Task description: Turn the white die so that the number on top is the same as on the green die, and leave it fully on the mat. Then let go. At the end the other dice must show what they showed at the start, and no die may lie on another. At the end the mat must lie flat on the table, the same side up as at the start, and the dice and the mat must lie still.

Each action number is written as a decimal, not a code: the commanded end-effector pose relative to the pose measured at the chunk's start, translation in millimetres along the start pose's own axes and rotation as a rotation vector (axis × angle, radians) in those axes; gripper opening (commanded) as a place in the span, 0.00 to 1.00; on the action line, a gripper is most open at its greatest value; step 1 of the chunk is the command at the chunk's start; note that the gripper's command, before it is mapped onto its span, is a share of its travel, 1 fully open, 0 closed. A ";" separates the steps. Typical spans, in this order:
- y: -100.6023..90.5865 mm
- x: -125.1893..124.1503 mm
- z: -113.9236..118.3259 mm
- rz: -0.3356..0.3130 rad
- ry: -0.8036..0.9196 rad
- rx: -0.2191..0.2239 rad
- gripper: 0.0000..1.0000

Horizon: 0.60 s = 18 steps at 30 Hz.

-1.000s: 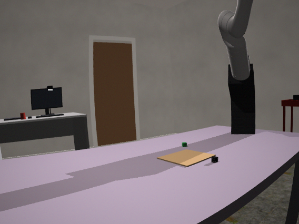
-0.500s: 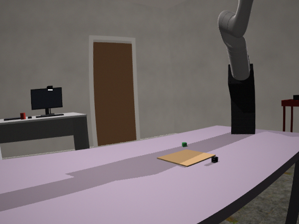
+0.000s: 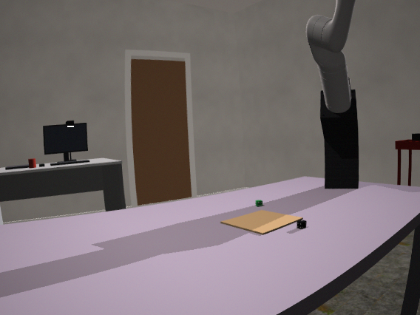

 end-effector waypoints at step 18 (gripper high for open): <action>8.6 289.2 -76.1 -0.370 0.144 -0.134 0.34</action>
Point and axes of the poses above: the point where the finger pads meet when closed, its own y axis out along the fingers, its own z axis across the jaws, x = y × z, the point moved 5 cm from there along -y, back along the fingers, and after that the axes turned 14 degrees about -y, right-handed, at the moved point
